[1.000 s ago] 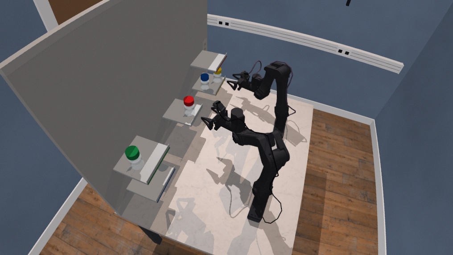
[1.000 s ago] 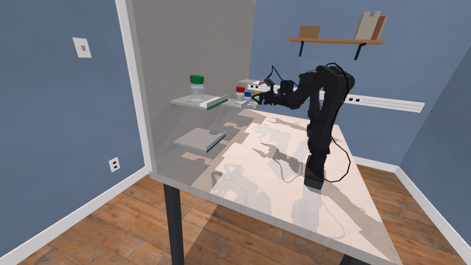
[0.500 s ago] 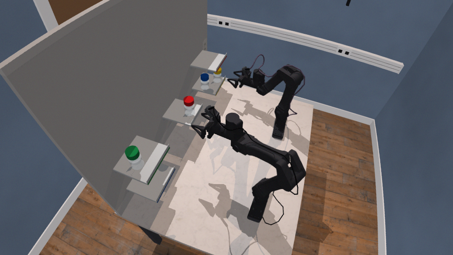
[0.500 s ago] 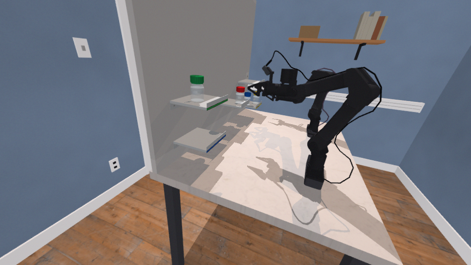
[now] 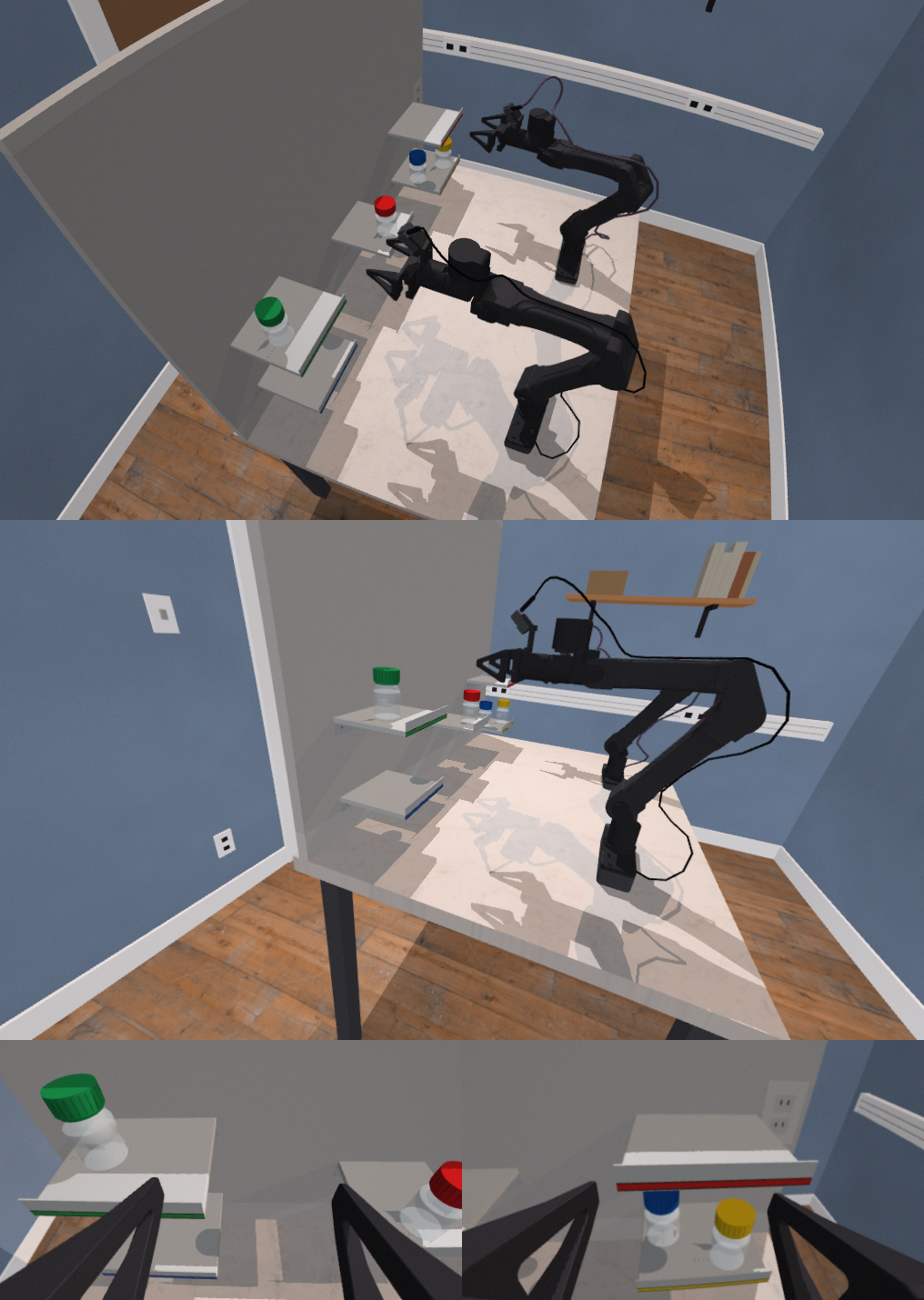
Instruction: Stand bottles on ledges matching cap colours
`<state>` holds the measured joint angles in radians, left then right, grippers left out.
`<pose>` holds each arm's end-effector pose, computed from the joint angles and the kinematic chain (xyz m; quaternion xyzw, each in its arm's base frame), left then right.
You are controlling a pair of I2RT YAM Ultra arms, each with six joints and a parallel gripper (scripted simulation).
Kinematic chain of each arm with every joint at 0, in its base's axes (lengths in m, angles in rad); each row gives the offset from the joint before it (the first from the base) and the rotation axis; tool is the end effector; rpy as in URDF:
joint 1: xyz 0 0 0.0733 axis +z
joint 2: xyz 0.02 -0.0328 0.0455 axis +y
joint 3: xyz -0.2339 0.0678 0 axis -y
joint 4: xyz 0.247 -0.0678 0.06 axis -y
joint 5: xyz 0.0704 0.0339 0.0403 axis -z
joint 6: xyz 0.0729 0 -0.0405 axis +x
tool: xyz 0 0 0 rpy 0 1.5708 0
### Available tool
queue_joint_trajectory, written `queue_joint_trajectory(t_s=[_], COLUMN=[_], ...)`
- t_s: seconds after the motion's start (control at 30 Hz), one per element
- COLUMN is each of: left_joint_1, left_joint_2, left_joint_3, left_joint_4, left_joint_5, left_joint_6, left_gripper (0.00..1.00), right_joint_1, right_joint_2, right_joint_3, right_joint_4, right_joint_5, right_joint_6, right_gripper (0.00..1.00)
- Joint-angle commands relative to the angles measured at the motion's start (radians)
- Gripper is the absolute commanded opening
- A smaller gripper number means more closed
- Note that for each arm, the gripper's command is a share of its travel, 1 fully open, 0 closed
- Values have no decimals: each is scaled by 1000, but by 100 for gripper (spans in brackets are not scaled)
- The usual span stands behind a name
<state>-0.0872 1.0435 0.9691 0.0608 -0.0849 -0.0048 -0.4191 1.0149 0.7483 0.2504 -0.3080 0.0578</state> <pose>0.2956 -0.0185 0.3603 -0.0005 0.7119 -0.0021 0.7023 0.2748 -0.0970 0.3078 0.0618 0.7099 -0.0170 0.7014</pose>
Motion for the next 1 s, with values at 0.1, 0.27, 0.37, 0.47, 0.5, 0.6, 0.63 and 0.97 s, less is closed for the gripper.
queue_joint_trajectory(t_s=[0.1, 0.27, 0.37, 0.47, 0.5, 0.6, 0.63, 0.97], left_joint_1=[80, 92, 93, 93, 93, 93, 93, 87], left_joint_2=[6, 9, 9, 9, 9, 9, 9, 0], left_joint_3=[86, 94, 95, 96, 96, 96, 96, 85], left_joint_4=[-62, -64, -65, -66, -66, -60, -60, -54], left_joint_5=[89, 92, 93, 93, 93, 93, 93, 85], left_joint_6=[12, 10, 10, 10, 10, 10, 10, 5], left_gripper=[89, 89, 89, 89, 89, 89, 89, 89], right_joint_1=[60, 90, 103, 116, 119, 125, 125, 125], right_joint_2=[-9, 17, 36, 53, 58, 69, 70, 69], right_joint_3=[252, 427, 499, 567, 583, 615, 618, 621], right_joint_4=[-411, -531, -588, -629, -638, -636, -637, -641], right_joint_5=[55, 74, 84, 91, 93, 95, 95, 96], right_joint_6=[22, 28, 27, 30, 31, 28, 27, 27], right_gripper=[100, 100, 100, 100, 100, 100, 100, 100])
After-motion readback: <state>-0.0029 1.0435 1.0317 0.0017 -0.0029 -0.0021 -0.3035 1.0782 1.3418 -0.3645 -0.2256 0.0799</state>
